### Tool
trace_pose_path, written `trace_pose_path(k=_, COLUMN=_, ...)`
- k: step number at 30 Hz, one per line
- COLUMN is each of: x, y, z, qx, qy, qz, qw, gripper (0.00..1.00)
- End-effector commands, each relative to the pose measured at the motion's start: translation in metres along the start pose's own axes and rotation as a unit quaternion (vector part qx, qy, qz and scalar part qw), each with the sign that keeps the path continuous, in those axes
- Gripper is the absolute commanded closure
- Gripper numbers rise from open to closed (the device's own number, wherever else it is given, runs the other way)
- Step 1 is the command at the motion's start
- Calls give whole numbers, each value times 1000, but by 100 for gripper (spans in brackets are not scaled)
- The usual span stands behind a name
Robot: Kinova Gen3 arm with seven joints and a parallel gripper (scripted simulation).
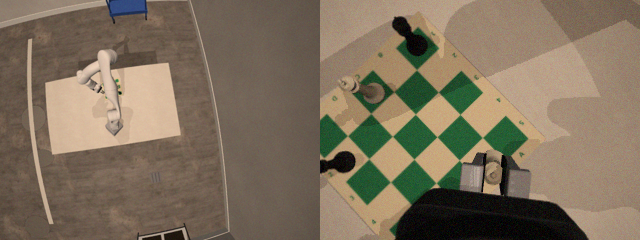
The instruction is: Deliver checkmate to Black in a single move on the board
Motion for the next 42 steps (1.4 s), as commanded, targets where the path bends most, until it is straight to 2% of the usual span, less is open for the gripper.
trace_pose_path(k=1, x=-13, y=-5, z=2, qx=5, qy=-8, qz=-6, qw=1000, gripper=100)
trace_pose_path(k=8, x=-37, y=-5, z=2, qx=5, qy=-8, qz=-6, qw=1000, gripper=100)
trace_pose_path(k=22, x=-38, y=-7, z=1, qx=10, qy=-8, qz=-6, qw=1000, gripper=100)
trace_pose_path(k=24, x=-38, y=-17, z=-5, qx=35, qy=-7, qz=-5, qw=999, gripper=100)
trace_pose_path(k=26, x=-37, y=-37, z=-17, qx=85, qy=-5, qz=-2, qw=996, gripper=100)
trace_pose_path(k=28, x=-37, y=-63, z=-36, qx=154, qy=-5, qz=0, qw=988, gripper=100)
trace_pose_path(k=29, x=-37, y=-63, z=-36, qx=154, qy=-5, qz=0, qw=988, gripper=100)
trace_pose_path(k=30, x=-37, y=-76, z=-47, qx=191, qy=-5, qz=0, qw=982, gripper=100)
trace_pose_path(k=31, x=-37, y=-76, z=-47, qx=191, qy=-5, qz=0, qw=982, gripper=100)
trace_pose_path(k=32, x=-37, y=-88, z=-58, qx=227, qy=-5, qz=0, qw=974, gripper=100)
trace_pose_path(k=34, x=-37, y=-88, z=-58, qx=227, qy=-5, qz=0, qw=974, gripper=100)
trace_pose_path(k=38, x=-38, y=-119, z=-90, qx=325, qy=-9, qz=-3, qw=946, gripper=100)
trace_pose_path(k=42, x=-39, y=-123, z=-95, qx=338, qy=-9, qz=-3, qw=941, gripper=100)
Point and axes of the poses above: the point where the finger pads meet when closed, its own x axis out along the fingers, its own y axis across the jaws, z = x × y, the point moved 10 cm from there along -x, back along the fingers, and after that the axes turned 1 degree about -x, right-handed, at the moved point
